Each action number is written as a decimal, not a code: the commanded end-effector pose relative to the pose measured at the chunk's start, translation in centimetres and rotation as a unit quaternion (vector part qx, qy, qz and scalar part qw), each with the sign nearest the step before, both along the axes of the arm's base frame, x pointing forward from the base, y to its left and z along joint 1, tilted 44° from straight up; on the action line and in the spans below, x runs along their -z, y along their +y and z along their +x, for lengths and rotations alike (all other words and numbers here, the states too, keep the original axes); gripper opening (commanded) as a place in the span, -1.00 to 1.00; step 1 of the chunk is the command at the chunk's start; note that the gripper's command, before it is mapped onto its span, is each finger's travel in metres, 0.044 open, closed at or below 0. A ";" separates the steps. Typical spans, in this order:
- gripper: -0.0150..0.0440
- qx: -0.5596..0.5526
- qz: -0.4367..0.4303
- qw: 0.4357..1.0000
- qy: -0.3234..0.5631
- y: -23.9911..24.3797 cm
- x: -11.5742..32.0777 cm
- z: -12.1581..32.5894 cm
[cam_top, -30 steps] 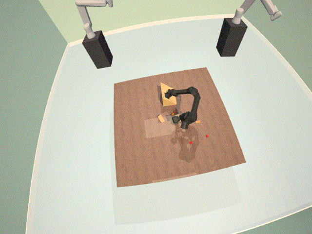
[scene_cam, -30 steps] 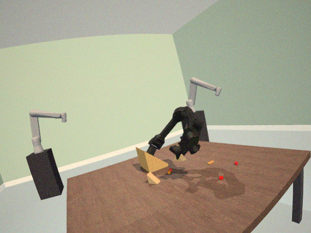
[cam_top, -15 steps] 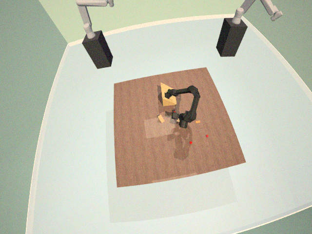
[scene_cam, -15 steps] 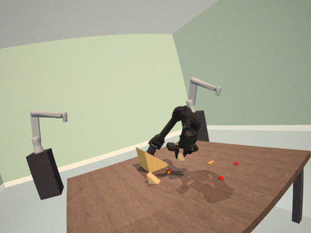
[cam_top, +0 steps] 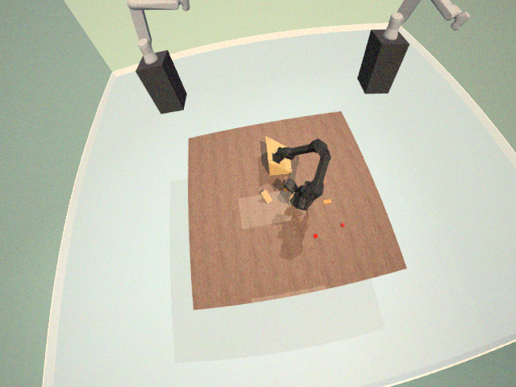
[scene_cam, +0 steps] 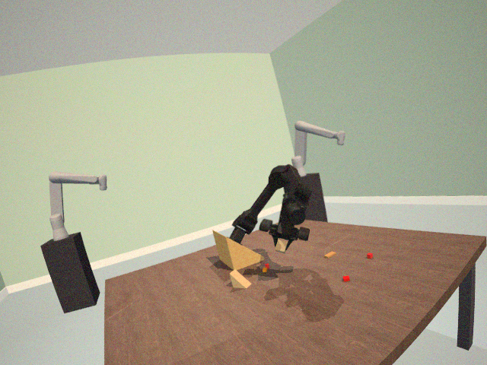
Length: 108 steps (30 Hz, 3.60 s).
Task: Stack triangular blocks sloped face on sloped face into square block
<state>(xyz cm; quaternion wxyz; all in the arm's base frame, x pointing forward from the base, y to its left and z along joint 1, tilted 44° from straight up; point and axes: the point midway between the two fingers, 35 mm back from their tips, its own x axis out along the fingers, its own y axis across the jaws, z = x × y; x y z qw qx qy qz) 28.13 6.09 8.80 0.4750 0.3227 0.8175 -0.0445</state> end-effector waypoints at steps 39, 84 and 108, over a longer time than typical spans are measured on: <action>-0.49 0.569 -0.140 0.746 0.315 -0.3 -0.1 -0.7; -0.49 0.677 -0.162 0.602 0.391 -11.7 4.4 1.1; -0.49 0.675 -0.160 0.603 0.394 -11.4 11.1 -0.8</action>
